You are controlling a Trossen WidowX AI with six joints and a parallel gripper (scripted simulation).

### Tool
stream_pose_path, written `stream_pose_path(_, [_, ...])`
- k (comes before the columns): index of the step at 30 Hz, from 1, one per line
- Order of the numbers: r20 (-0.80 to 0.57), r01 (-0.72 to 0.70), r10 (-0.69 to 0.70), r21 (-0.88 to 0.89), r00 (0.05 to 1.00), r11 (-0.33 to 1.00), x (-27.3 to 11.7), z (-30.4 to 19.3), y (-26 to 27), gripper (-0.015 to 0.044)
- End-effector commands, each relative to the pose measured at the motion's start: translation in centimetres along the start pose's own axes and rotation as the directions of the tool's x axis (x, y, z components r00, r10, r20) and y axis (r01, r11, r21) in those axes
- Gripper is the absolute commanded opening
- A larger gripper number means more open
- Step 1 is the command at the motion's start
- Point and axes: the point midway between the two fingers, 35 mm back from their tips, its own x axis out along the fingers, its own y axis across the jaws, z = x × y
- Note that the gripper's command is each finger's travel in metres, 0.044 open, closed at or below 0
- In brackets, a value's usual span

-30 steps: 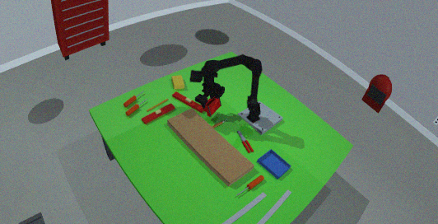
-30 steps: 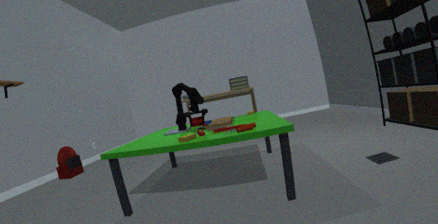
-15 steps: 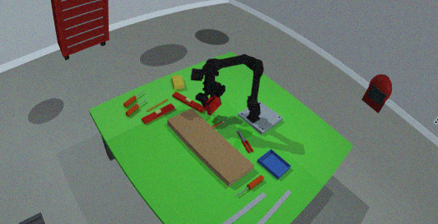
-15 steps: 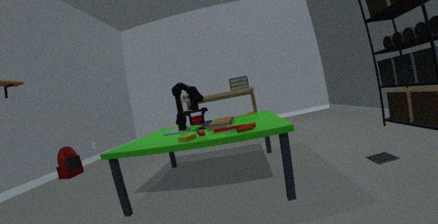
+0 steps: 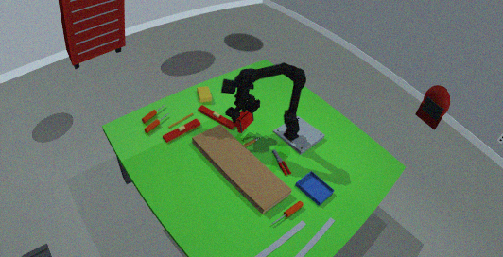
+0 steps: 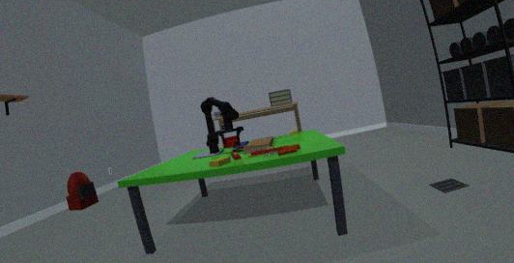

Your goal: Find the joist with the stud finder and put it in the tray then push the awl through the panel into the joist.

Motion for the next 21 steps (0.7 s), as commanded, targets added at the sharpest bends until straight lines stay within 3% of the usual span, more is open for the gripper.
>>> stream_pose_path(1, [-0.028,-0.003,0.003,0.005,1.0,1.0,0.04,0.06,0.06,0.0])
stream_pose_path(21, [-0.126,-0.006,0.006,0.002,0.992,1.0,0.18,0.32,0.04,0.0])
